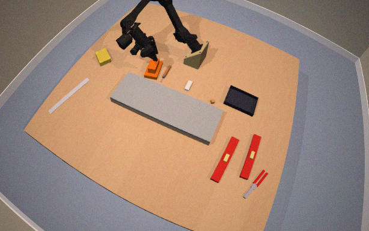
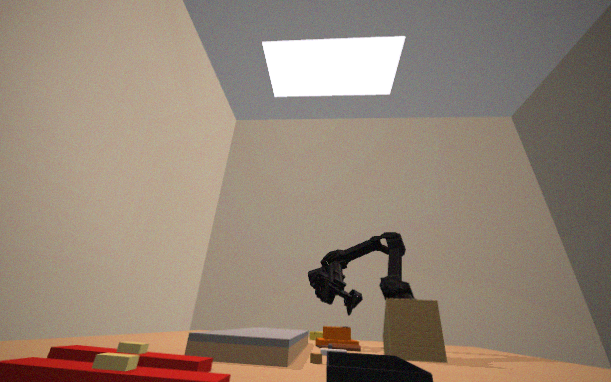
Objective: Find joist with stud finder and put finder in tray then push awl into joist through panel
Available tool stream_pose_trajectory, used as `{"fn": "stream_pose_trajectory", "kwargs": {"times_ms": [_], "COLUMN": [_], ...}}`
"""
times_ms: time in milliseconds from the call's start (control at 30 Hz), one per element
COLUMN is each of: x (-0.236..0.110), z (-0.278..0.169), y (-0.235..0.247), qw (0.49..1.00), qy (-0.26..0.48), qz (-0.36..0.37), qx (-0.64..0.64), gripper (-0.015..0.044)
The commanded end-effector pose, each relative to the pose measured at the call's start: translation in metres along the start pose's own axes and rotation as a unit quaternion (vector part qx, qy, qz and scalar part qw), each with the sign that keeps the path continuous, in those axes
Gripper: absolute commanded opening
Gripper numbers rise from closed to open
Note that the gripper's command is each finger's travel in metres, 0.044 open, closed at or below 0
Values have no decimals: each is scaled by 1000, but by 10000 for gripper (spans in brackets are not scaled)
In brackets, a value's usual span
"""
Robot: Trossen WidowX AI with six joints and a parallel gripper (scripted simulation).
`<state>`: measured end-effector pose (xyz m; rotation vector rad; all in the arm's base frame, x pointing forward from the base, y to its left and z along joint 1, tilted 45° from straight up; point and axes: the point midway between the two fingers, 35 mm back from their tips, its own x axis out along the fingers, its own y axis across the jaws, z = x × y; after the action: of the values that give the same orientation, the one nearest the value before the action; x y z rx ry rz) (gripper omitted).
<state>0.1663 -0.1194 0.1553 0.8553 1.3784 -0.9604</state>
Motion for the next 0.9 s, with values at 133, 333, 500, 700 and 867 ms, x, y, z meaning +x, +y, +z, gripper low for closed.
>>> {"fn": "stream_pose_trajectory", "kwargs": {"times_ms": [133, 333, 500, 700, 867], "x": [23, 24, 24, 24, 24], "z": [13, 15, 15, 15, 15], "y": [-6, -7, -7, -7, -7], "qw": [834, 747, 747, 747, 747], "qy": [-216, -250, -250, -250, -250], "qz": [-182, -252, -252, -252, -252], "qx": [-474, -562, -562, -562, -562], "gripper": [440, 440, 440, 440, 440]}}
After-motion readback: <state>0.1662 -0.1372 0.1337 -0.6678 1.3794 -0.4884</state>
